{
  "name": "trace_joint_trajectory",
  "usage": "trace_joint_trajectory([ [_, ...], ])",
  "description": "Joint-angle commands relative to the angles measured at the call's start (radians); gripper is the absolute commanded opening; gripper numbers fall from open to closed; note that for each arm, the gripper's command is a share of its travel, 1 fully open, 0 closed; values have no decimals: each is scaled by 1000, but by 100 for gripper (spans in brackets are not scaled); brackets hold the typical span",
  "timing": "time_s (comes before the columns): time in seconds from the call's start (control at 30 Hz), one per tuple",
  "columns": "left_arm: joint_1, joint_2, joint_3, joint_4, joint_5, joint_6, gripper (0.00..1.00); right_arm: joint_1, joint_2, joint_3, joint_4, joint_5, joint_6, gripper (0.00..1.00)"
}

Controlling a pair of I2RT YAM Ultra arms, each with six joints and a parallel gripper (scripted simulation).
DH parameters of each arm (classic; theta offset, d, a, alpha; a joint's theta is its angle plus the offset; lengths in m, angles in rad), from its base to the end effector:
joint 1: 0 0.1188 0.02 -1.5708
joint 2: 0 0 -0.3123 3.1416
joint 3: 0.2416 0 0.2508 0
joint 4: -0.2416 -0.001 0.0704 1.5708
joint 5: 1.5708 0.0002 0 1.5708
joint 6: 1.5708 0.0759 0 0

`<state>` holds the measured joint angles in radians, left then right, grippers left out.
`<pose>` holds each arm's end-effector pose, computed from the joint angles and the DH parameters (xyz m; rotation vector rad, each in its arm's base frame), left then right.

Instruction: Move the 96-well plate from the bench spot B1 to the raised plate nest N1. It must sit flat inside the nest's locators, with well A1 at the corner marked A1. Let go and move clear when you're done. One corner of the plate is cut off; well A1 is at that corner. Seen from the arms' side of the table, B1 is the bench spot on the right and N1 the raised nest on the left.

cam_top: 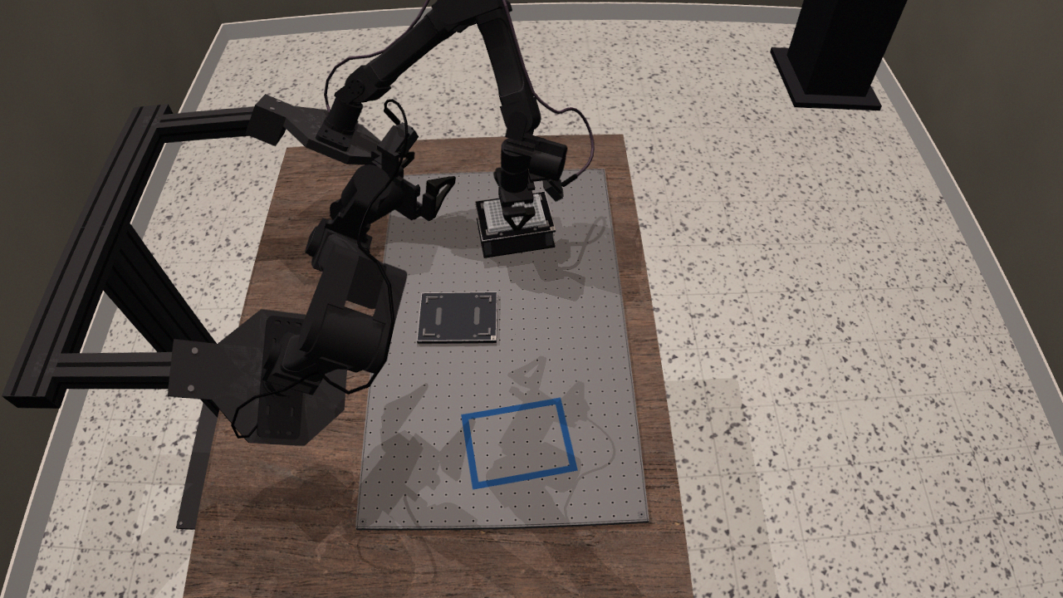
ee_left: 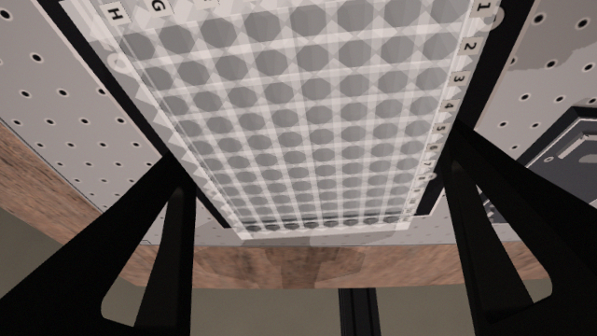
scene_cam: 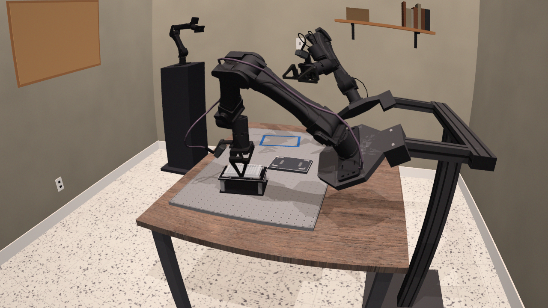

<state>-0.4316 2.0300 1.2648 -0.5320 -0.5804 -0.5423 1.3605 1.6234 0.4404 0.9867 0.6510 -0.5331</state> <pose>0.3917 -0.1335 0.1444 -0.2493 2.5771 0.5161 0.1092 0.2960 0.2022 -1.0811 1.3463 0.0348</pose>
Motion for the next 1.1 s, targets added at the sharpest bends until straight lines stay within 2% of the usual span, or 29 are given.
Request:
trace_joint_trajectory([
  [0.0, -7, -7, 2, 5, -11, -9, 100, 10, 0, 4, 19, -4, -2, 100],
  [0.77, -44, -78, 40, -71, -23, -38, 100, 10, 0, 4, 19, -4, -2, 100],
  [1.07, -146, -193, 120, -308, -47, -147, 100, 10, 0, 4, 19, -4, -2, 100],
])
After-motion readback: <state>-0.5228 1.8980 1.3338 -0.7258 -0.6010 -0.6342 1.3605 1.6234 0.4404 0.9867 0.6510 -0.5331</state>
